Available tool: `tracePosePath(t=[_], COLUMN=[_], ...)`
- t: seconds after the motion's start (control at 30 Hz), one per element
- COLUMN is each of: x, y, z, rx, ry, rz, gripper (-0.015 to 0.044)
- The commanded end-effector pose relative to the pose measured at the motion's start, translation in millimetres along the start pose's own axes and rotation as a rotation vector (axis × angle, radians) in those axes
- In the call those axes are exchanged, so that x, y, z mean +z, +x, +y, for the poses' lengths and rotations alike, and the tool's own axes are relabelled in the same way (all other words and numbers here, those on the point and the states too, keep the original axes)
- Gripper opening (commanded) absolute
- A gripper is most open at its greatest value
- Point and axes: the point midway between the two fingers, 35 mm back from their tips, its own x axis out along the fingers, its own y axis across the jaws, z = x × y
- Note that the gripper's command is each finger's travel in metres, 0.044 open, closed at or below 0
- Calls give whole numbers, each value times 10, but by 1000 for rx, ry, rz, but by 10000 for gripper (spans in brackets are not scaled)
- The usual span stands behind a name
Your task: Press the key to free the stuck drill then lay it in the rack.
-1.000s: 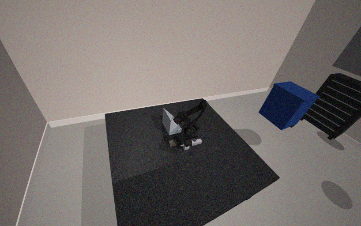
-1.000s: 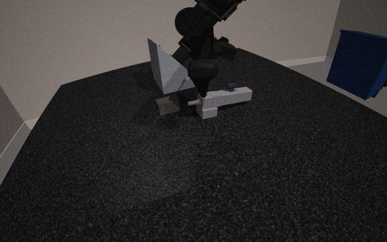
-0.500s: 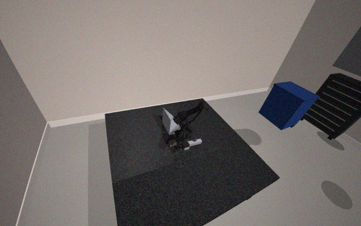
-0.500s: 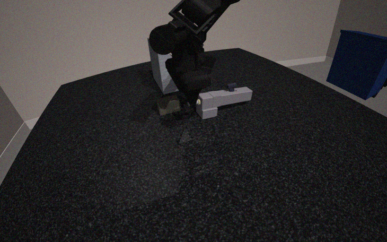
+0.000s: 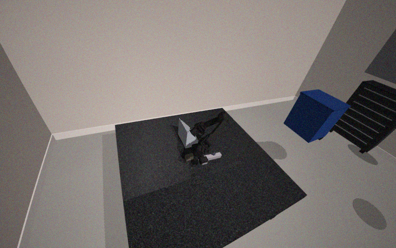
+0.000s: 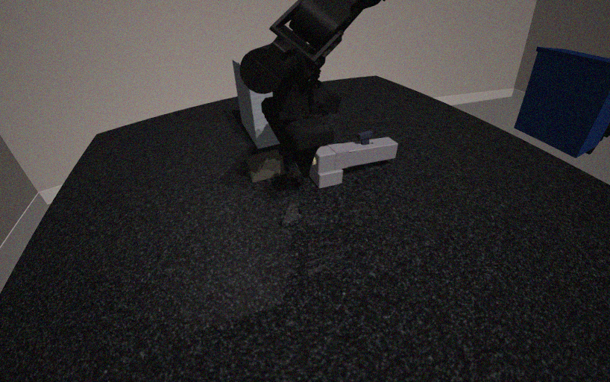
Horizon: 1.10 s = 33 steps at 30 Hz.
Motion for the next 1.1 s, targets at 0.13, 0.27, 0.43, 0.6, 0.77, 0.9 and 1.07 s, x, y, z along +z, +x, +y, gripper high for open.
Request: tracePosePath(t=[0.13, 0.27, 0.43, 0.6, 0.77, 0.9, 1.07], x=[42, 60, 85, 111, 134, 125, 125], y=[137, 201, 280, 357, 423, 400, 400], z=[17, 18, 20, 26, 33, 11, 11], rx=[3, 3, 3, 3, 4, 2, 2], ry=[7, 7, 7, 7, 7, -1, -1], rz=[-6, -6, -7, -9, -11, -6, -6], gripper=[440, 440, 440, 440, 440, 387, 256])
